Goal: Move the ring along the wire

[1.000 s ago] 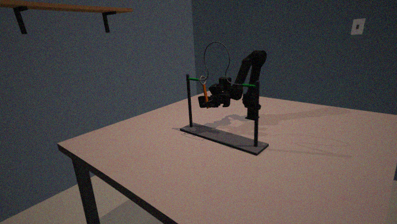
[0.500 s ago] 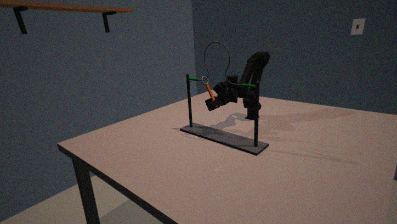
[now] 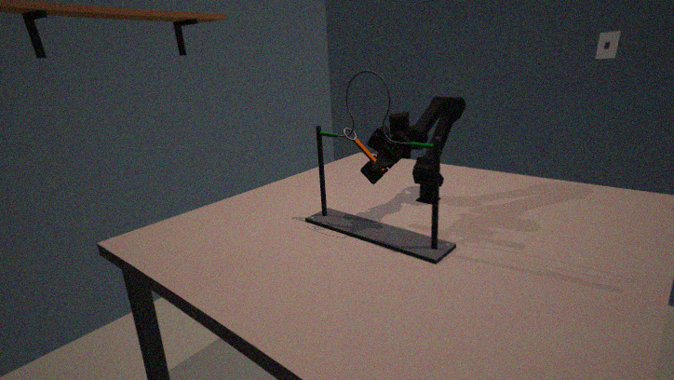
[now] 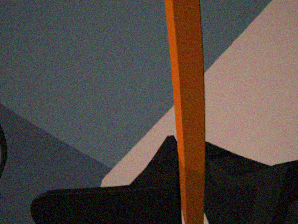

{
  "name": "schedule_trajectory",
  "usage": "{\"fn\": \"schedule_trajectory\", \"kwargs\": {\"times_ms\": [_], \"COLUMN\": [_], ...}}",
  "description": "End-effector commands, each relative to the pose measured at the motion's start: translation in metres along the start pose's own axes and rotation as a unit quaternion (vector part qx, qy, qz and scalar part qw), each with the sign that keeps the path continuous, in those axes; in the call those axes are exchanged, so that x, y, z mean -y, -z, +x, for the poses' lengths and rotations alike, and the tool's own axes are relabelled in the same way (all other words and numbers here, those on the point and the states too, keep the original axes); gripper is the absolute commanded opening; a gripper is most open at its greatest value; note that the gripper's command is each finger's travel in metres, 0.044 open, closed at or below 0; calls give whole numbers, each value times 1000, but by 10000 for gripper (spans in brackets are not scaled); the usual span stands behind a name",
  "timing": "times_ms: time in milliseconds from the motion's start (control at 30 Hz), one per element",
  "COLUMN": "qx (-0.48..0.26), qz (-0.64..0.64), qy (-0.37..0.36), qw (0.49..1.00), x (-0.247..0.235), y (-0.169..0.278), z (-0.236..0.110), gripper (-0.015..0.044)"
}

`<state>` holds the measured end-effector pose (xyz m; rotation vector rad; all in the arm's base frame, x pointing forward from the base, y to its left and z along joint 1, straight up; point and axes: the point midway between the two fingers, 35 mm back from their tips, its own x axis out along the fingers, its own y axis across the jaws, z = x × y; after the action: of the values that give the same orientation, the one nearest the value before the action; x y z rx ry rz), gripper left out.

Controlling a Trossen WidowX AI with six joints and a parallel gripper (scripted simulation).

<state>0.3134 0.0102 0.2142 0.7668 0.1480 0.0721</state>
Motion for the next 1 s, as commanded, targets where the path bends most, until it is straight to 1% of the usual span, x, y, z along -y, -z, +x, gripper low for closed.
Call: {"fn": "schedule_trajectory", "kwargs": {"times_ms": [0,267,600,967], "qx": [-27,-89,-162,-162], "qz": [42,129,232,352], "qy": [-11,-36,-80,-122], "qw": [999,987,956,914], "x": [-16,-42,-71,-101], "y": [-2,-9,-25,-47], "z": [-8,-24,-44,-49], "gripper": [-150,-150,-150,-150]}}
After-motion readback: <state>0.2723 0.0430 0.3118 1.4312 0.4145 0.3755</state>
